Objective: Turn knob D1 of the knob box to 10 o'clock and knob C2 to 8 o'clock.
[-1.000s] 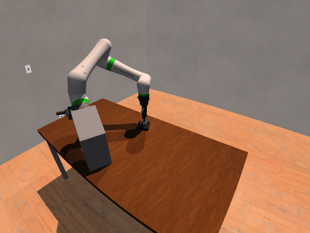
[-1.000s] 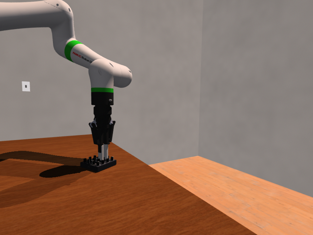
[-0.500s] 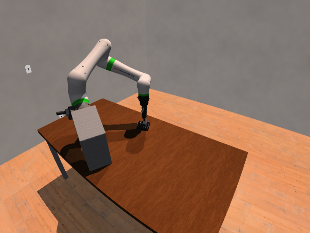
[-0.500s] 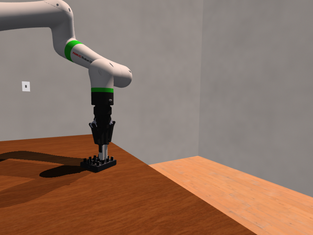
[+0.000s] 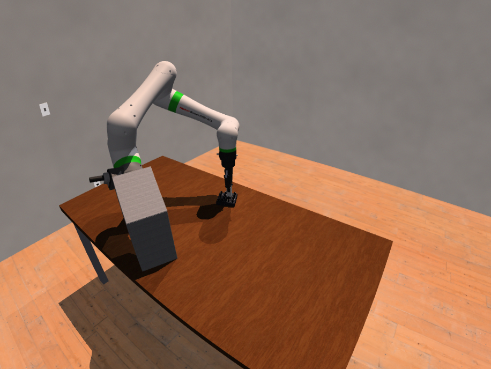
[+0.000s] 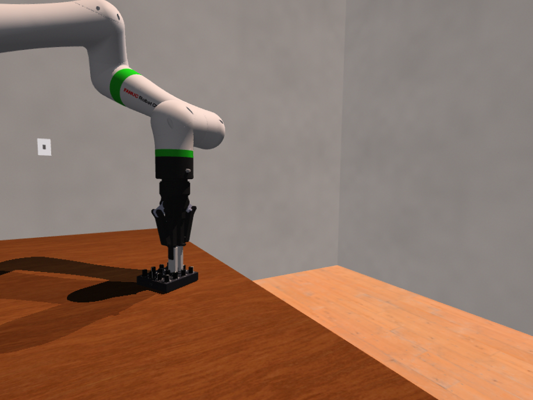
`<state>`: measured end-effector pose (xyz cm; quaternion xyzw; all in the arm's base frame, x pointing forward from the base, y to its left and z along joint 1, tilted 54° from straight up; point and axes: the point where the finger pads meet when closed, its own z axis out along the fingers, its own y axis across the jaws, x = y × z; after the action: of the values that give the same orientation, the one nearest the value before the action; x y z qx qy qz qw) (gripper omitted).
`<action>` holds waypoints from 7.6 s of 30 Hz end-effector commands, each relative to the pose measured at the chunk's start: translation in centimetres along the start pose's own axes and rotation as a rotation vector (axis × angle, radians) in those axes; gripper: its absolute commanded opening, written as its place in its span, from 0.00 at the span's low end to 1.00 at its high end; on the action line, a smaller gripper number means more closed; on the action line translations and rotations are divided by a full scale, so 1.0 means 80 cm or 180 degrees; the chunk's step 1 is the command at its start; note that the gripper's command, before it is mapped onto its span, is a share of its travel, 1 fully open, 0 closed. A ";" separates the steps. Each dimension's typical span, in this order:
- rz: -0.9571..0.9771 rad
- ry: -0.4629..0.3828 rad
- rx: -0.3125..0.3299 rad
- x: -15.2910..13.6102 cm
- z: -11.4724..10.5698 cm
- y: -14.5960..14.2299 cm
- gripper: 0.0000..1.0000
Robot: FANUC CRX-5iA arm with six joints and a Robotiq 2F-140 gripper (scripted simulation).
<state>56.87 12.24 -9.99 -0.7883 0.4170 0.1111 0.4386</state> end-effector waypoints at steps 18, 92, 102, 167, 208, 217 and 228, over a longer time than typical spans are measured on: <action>-0.0022 0.0001 0.0000 0.000 0.000 0.000 0.05; -0.4054 0.0001 -0.0001 0.000 0.000 0.000 0.05; -0.4562 0.0001 -0.0001 0.000 0.000 0.000 0.05; -0.5278 0.0001 -0.0001 0.000 0.000 0.000 0.12; -0.5273 0.0001 -0.0001 0.000 -0.048 0.000 0.12; -0.4945 0.0001 -0.0001 0.000 -0.049 0.000 0.12; -0.3630 0.0001 0.0000 0.000 -0.052 0.000 0.12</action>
<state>56.09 9.06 -7.60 -0.8811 -0.1271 -0.1726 0.4215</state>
